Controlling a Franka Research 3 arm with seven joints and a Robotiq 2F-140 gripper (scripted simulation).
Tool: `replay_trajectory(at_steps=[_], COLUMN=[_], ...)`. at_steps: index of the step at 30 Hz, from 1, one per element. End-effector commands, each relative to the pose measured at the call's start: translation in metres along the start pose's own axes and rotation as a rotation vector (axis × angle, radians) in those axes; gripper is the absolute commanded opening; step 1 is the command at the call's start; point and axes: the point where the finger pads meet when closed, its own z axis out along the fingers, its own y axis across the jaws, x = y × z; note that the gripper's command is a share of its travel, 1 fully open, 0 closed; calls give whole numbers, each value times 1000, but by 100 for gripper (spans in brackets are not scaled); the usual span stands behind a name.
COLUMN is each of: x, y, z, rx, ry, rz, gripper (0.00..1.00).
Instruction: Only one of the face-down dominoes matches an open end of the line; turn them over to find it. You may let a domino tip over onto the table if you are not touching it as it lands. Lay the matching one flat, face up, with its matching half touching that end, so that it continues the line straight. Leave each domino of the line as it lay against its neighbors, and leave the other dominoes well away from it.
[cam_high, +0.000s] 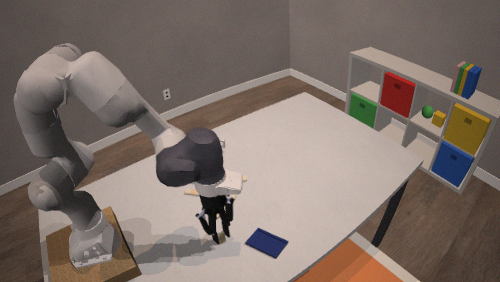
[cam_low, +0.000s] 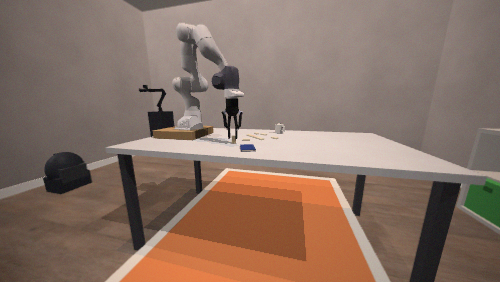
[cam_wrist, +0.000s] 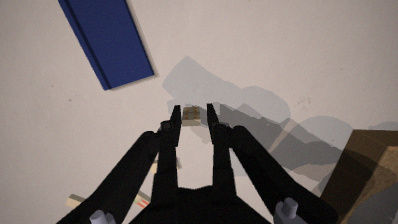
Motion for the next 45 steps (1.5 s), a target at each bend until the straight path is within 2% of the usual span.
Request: replay_trajectory(at_steps=[1,20,21,45], x=[3,3,3,3], y=[-3,-3,-3,-3], z=[1,1,1,1], rx=[8,8,8,8], ry=[9,9,9,9], rz=[15,15,15,15], gripper=[33,33,22,22])
